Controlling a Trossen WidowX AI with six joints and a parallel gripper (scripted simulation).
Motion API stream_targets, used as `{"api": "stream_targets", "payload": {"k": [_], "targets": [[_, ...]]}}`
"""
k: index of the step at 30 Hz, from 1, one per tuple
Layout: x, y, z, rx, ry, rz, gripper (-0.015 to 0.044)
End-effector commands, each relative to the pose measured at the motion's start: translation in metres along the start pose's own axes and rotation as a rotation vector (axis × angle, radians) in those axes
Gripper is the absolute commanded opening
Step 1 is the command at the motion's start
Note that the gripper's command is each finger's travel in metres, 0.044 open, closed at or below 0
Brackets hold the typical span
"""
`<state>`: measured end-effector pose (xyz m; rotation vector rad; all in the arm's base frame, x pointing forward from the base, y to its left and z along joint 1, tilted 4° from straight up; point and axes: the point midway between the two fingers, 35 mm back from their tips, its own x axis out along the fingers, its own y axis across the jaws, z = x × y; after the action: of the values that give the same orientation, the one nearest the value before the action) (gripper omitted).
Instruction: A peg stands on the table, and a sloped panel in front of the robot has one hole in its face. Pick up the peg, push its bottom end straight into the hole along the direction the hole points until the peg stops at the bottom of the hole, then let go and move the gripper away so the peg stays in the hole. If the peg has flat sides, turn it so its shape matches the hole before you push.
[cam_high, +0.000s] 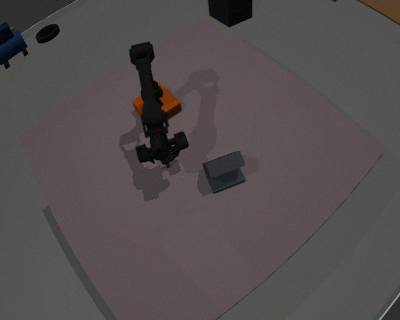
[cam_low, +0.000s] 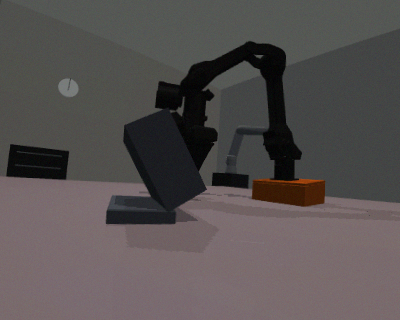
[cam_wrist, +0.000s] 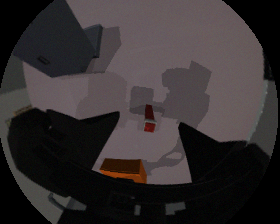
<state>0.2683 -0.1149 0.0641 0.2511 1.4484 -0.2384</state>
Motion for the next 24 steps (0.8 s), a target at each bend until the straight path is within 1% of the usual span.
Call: {"api": "stream_targets", "payload": {"k": [1,15,24], "targets": [[0.007,0.001,-0.001,-0.004,0.003,0.004,0.044],[0.027,0.001,-0.003,-0.004,0.004,0.004,0.044],[0.024,0.0,-0.002,-0.002,0.002,0.0,0.0204]]}}
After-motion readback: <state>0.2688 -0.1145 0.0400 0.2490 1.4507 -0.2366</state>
